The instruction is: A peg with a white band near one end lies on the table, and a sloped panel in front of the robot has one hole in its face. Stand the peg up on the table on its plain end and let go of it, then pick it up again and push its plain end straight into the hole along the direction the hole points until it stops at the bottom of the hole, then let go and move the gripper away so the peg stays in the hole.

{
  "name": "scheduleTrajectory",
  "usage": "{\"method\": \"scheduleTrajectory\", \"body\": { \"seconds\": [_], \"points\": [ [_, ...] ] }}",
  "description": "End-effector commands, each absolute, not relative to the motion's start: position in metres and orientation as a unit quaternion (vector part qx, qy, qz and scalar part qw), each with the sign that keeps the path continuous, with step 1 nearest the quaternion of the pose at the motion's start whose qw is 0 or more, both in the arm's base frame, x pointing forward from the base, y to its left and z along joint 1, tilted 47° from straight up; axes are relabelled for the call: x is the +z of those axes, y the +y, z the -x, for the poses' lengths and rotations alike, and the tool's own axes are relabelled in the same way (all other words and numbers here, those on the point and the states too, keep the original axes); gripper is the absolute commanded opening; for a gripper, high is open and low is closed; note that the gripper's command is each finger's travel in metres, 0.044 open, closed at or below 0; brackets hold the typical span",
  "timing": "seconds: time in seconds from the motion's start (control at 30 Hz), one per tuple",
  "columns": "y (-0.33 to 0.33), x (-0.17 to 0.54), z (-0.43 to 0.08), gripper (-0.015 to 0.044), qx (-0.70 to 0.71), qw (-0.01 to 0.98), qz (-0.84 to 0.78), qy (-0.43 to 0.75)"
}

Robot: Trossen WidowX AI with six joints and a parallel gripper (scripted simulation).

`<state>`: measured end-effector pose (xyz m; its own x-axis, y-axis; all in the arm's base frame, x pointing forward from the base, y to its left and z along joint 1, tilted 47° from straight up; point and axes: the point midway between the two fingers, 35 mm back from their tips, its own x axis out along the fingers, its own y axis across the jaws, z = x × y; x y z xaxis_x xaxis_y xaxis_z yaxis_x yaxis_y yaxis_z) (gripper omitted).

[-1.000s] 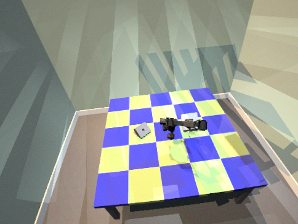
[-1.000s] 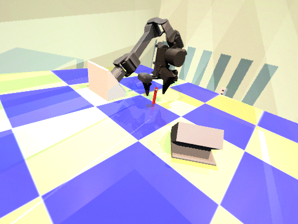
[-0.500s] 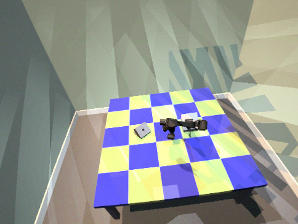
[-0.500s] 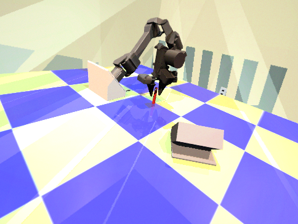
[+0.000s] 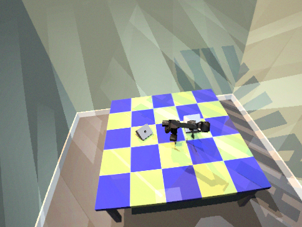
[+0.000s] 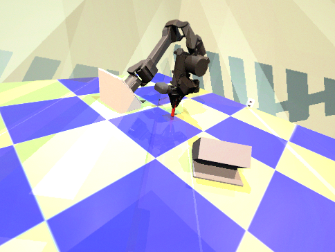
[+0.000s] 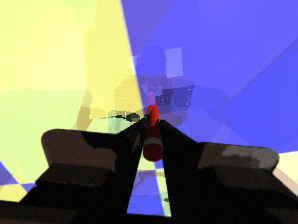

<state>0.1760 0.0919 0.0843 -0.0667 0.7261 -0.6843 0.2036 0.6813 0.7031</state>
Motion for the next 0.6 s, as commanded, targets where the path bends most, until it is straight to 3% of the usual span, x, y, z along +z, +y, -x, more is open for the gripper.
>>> {"method": "scheduleTrajectory", "body": {
  "seconds": [0.0, 0.57],
  "points": [
    [0.087, 0.088, -0.178, 0.0000, 0.219, 0.598, -0.333, 0.696],
    [0.045, 0.125, -0.186, 0.0000, 0.217, 0.596, -0.333, 0.697]
  ]
}}
